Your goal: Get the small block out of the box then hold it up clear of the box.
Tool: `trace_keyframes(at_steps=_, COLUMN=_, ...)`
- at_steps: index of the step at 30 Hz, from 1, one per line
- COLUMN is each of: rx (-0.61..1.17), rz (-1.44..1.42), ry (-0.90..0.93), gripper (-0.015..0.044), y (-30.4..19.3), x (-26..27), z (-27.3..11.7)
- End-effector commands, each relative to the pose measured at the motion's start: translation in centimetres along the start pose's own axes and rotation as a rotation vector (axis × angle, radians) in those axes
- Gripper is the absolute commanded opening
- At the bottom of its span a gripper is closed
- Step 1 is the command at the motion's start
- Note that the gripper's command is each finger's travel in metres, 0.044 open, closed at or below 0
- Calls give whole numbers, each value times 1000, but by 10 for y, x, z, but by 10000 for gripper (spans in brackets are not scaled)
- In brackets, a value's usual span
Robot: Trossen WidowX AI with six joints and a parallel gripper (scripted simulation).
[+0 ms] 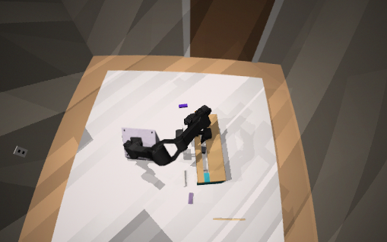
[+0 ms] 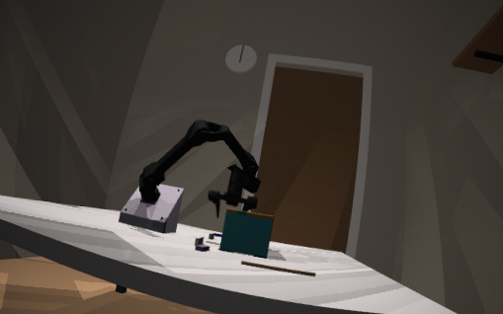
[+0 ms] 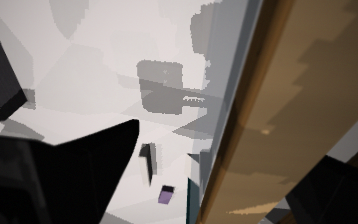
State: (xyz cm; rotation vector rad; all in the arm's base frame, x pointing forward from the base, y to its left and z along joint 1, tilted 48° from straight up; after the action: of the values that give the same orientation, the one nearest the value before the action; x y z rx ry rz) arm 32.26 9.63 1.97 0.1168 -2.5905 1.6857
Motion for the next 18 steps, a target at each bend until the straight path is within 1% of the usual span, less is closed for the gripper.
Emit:
trace_keyframes(at_steps=1, rx=8, rz=-9, ry=-3, gripper=400, y=2, x=0, z=7)
trace_keyframes(at_steps=7, rx=2, rz=-2, ry=2, gripper=400, y=1, x=0, z=5)
trace_keyframes(at_steps=18, rx=4, rz=-3, ry=4, gripper=400, y=-20, x=0, z=14)
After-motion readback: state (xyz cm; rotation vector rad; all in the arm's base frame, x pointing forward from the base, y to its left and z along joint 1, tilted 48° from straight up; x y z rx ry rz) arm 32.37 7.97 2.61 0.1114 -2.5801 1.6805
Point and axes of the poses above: the point midway between the two fingers, 35 mm back from their tips, its own z axis out along the fingers, its own x axis across the jaws, y = z × x, the point moved 9 cm from there along -z, back along the fingers, and after that the axes turned 1 degree about -z, right-handed, at the moved point
